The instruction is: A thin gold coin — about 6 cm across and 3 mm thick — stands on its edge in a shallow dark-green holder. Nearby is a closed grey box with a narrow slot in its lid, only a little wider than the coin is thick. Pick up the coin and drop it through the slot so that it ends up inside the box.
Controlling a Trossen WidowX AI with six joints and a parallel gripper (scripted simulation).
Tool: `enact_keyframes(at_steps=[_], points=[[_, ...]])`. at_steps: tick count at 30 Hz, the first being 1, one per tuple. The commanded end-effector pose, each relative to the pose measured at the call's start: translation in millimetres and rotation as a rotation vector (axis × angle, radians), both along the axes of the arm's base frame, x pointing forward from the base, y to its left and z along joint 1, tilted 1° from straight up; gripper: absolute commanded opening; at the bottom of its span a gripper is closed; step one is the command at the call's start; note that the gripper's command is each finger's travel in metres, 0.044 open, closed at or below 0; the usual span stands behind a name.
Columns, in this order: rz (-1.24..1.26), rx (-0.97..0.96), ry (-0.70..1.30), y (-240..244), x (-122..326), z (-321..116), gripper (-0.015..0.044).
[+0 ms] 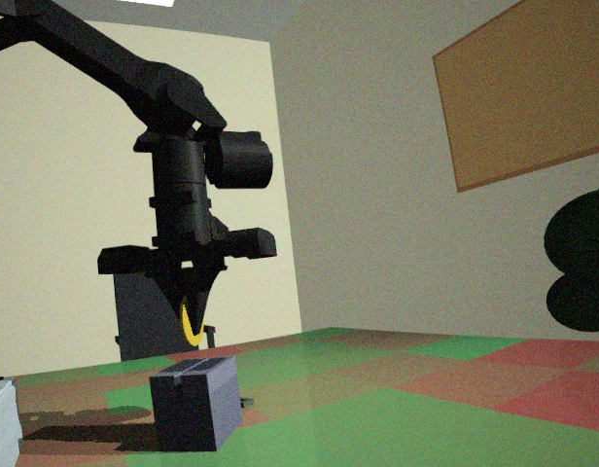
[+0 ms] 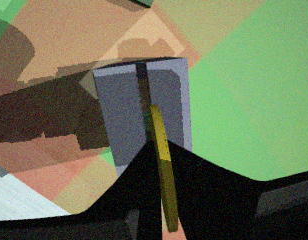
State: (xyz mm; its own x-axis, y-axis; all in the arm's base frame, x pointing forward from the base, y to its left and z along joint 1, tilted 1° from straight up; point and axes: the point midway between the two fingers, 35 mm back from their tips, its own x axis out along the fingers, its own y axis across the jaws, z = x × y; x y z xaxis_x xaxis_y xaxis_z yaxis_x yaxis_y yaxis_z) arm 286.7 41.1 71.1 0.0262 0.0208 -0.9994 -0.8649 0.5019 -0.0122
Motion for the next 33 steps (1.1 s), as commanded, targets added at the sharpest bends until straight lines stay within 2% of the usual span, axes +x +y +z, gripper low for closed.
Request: enact_keyframes(at_steps=[1, 33], points=[[0.007, -0.001, 0.001, -1.6, -1.9, -1.1, 0.0], [0.002, 0.0, -0.001, -1.6, -4.3, -6.4, 0.0]])
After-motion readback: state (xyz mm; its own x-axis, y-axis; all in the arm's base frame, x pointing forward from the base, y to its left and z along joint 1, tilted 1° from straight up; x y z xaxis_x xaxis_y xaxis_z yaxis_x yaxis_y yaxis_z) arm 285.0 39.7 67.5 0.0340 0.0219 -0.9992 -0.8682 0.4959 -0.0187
